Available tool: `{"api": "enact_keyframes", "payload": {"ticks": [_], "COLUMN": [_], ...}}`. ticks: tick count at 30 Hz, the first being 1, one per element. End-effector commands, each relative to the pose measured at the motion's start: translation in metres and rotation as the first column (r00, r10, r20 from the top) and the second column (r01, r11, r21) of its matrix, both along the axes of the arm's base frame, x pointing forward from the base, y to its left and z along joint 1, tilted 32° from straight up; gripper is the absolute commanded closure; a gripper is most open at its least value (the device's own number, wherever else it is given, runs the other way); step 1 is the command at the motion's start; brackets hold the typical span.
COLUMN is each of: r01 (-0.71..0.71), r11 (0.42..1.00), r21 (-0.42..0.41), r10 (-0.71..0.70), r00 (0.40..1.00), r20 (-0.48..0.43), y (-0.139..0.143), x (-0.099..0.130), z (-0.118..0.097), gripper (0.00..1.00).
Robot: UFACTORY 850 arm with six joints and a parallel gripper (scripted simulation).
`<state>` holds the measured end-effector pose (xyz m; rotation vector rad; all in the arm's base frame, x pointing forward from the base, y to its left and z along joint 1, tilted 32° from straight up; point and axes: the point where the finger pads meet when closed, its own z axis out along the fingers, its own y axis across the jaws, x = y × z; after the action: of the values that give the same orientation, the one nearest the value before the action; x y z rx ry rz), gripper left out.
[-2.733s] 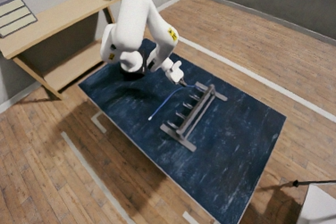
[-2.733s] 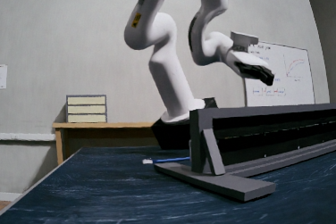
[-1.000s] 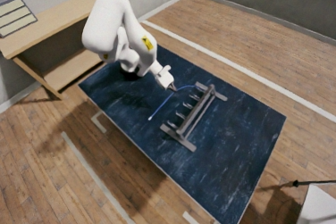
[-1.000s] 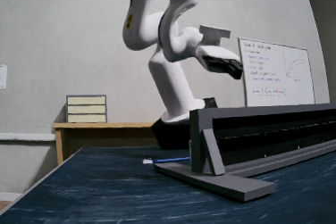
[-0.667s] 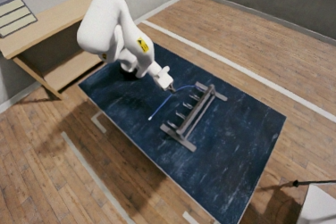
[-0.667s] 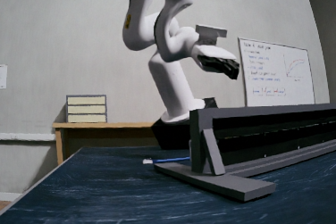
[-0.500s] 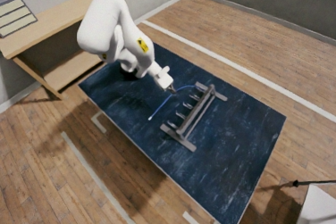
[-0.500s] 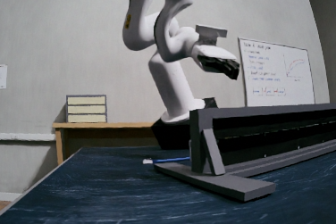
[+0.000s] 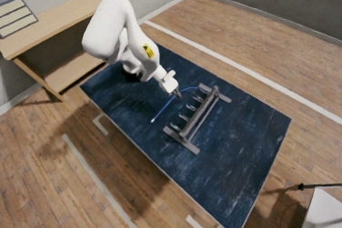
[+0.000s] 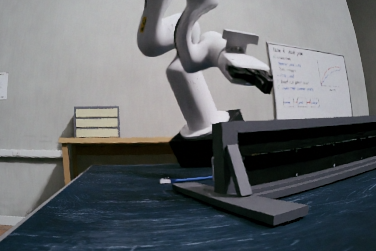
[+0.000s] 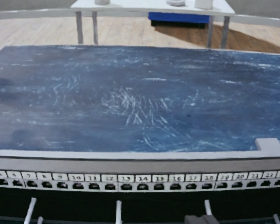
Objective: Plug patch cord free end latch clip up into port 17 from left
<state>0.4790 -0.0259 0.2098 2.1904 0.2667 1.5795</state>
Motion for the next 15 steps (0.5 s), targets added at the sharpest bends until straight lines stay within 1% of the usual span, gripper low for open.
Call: {"api": "enact_keyframes", "payload": {"ticks": [1,6,15], "r01": [0.000,0.000,0.000], "r11": [1.000,1.000,1.000], "r21": [0.000,0.000,0.000], "r10": [0.000,0.000,0.000], "r00": [1.000,1.000,1.000], "r20": [0.001,0.001,0.001], "y": [-0.0020,-0.0033,-0.0034], "x": [0.0095,0.0149,0.0156], "z": [-0.0023,-0.0038,-0.0040], "gripper": [1.00,1.00,1.00]}}
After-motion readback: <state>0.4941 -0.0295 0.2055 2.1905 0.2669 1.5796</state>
